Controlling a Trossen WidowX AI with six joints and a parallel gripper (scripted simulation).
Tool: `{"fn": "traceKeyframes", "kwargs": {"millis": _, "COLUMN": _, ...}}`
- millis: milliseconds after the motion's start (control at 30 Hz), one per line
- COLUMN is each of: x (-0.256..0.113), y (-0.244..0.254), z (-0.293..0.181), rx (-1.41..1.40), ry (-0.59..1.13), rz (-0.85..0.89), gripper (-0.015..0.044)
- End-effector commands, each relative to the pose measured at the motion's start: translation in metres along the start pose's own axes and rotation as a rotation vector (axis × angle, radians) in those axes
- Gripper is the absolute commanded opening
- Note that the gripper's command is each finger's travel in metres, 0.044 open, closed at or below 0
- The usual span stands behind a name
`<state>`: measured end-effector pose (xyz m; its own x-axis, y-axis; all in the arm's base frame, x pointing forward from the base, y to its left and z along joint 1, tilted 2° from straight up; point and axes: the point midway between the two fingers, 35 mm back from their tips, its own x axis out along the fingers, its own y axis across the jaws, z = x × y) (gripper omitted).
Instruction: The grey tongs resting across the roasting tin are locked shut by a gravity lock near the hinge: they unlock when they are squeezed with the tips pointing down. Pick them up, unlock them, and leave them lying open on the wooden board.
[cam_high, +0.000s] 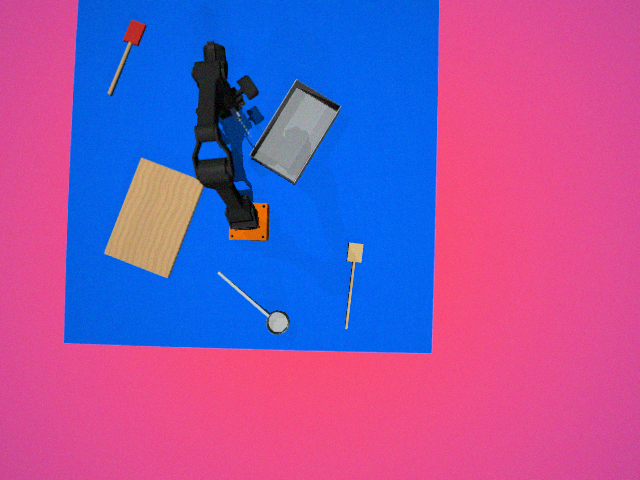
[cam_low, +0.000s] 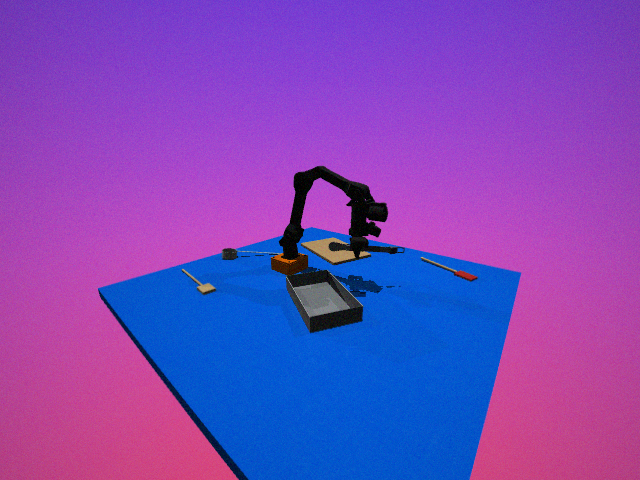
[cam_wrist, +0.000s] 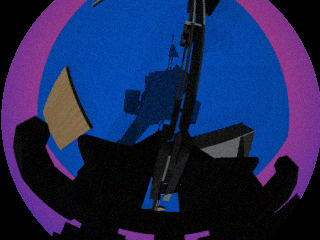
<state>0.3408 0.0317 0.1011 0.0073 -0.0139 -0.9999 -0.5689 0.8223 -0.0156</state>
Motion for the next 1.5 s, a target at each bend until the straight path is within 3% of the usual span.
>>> {"fn": "traceKeyframes", "kwargs": {"millis": 0, "x": 0.0, "y": 0.01, "z": 0.006, "rx": -0.166, "ry": -0.005, "rz": 0.003, "gripper": -0.015}}
{"fn": "traceKeyframes", "kwargs": {"millis": 1467, "x": -0.001, "y": 0.124, "z": 0.042, "rx": -2.046, "ry": -0.019, "rz": 0.002, "gripper": -0.015}}
